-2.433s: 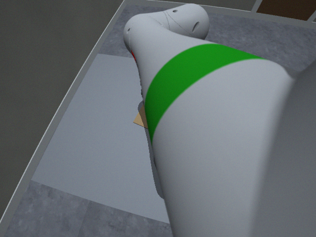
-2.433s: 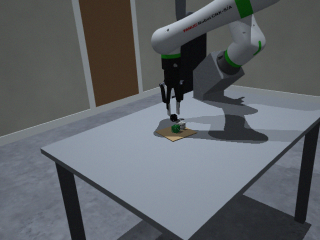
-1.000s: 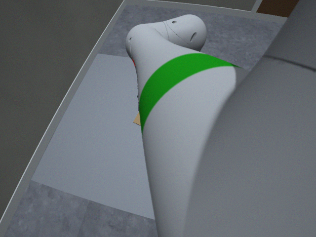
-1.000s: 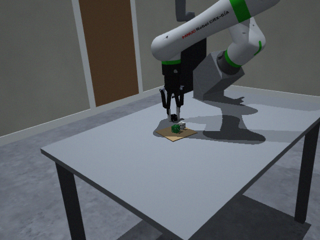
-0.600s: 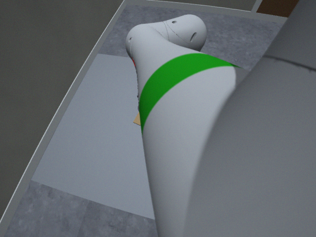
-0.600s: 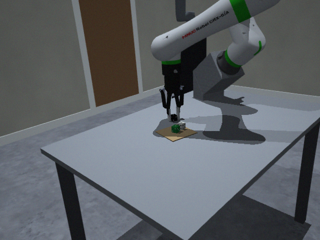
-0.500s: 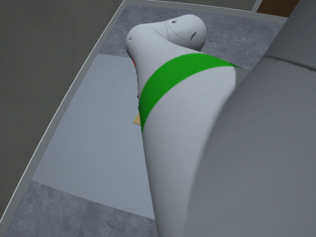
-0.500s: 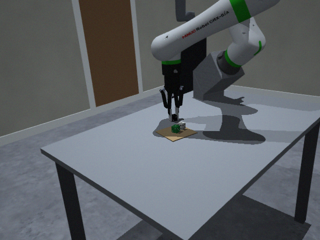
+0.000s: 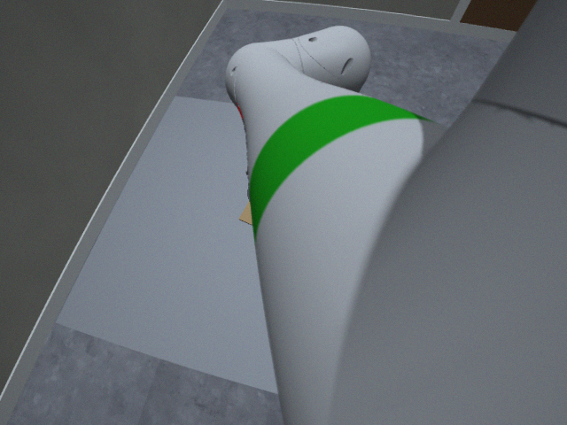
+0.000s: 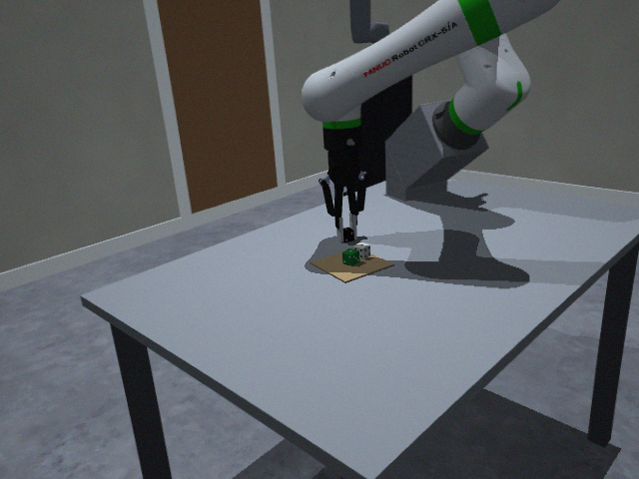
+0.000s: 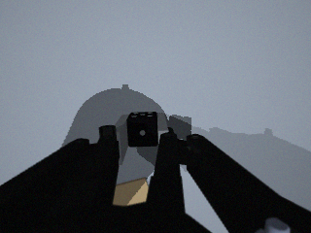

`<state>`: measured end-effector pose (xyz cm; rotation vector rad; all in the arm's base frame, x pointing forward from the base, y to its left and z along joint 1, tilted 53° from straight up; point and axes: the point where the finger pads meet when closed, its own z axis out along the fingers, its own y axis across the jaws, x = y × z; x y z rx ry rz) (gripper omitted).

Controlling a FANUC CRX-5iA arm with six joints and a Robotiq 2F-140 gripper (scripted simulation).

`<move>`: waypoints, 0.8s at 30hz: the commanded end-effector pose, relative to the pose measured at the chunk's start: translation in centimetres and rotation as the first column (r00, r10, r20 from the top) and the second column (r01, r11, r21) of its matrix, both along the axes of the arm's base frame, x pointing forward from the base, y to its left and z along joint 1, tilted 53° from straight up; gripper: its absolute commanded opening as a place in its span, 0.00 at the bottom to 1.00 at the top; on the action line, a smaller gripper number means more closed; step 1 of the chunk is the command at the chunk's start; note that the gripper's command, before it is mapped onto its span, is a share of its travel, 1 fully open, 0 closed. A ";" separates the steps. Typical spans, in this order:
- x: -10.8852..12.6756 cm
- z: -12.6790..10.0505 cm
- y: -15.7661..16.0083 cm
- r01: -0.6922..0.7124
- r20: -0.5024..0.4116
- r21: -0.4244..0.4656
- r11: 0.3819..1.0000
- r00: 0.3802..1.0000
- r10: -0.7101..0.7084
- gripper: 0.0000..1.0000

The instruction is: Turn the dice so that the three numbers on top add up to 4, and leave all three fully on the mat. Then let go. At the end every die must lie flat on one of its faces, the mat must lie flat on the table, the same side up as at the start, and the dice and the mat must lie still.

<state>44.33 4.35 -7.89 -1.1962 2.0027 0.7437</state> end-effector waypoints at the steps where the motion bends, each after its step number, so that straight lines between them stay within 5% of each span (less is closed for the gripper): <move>1: 0.0 0.0 0.0 0.000 0.000 0.000 1.000 1.000 0.000 0.16; 24: -0.5 1.3 -1.6 0.000 0.000 0.000 1.000 1.000 0.000 0.16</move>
